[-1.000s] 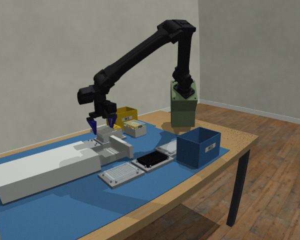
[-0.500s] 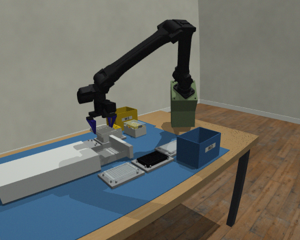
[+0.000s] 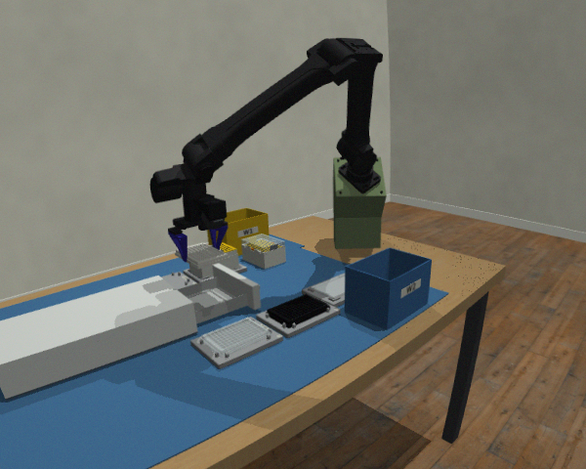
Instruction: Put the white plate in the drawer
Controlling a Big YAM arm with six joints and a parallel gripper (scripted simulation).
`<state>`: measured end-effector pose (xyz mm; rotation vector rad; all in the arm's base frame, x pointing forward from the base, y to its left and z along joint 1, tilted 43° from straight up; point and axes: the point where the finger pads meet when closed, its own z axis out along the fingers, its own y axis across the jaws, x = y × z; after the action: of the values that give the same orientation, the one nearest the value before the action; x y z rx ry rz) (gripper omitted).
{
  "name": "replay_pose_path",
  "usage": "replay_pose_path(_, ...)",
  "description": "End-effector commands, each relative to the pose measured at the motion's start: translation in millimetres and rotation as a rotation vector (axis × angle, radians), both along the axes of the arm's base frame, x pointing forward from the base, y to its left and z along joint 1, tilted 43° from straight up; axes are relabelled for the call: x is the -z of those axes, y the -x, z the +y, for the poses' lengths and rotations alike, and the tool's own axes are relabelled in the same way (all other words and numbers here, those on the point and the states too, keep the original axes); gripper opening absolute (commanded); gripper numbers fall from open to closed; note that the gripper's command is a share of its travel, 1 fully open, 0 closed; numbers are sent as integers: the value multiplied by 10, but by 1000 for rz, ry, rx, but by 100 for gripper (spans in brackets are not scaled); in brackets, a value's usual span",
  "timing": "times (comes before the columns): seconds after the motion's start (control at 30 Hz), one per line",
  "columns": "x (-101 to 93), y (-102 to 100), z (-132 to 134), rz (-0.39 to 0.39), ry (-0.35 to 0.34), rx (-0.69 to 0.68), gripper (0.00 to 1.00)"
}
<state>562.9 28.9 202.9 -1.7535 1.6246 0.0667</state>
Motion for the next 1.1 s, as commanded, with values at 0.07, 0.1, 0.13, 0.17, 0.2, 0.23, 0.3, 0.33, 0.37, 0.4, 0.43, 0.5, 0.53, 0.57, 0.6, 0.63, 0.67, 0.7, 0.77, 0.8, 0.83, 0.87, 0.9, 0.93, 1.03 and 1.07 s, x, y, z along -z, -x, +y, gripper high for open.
replay_pose_path(0.07, -35, -33, -159, -12, -4, 29, 0)
replay_pose_path(0.1, -33, -34, -158, -12, -4, 28, 0)
replay_pose_path(0.13, -30, -35, -158, -12, -4, 28, 0)
replay_pose_path(0.17, -28, -35, -159, -11, -4, 28, 0)
replay_pose_path(0.2, -27, -36, -161, -12, -4, 28, 0)
replay_pose_path(0.23, -27, -36, -161, -12, -4, 28, 0)
replay_pose_path(0.3, -40, -35, -161, -14, -3, 28, 0)
replay_pose_path(0.33, -40, -35, -162, -15, -3, 27, 0)
replay_pose_path(0.37, -39, -36, -163, -14, -3, 27, 0)
replay_pose_path(0.4, -37, -37, -163, -14, -3, 27, 0)
replay_pose_path(0.43, -35, -37, -164, -14, -3, 27, 0)
replay_pose_path(0.5, 61, -43, -53, 2, -8, 18, 0)
replay_pose_path(0.53, 72, -46, 7, 3, -7, 9, 0)
replay_pose_path(0.57, 83, -49, 59, 3, -7, 1, 0)
replay_pose_path(0.6, 93, -54, 66, 3, -6, 2, 0)
replay_pose_path(0.63, 87, -57, 74, 0, -5, 2, 0)
replay_pose_path(0.67, 45, -56, 83, -10, -4, 2, 0)
replay_pose_path(0.7, 24, -57, 91, -15, -4, 2, 0)
replay_pose_path(0.77, 113, -76, 106, -2, -5, 2, 0)
replay_pose_path(0.8, 113, -76, 106, -2, -5, 2, 0)
replay_pose_path(0.83, 113, -76, 106, -2, -5, 2, 0)
replay_pose_path(0.87, 125, -93, -87, -2, -5, 36, 0)
replay_pose_path(0.9, 163, -100, -46, 3, -5, 30, 0)
replay_pose_path(0.93, 173, -104, 9, 3, -5, 22, 0)
replay_pose_path(1.03, 153, -107, 147, -6, -5, 2, 0)
replay_pose_path(1.07, 139, -110, 155, -10, -5, 2, 0)
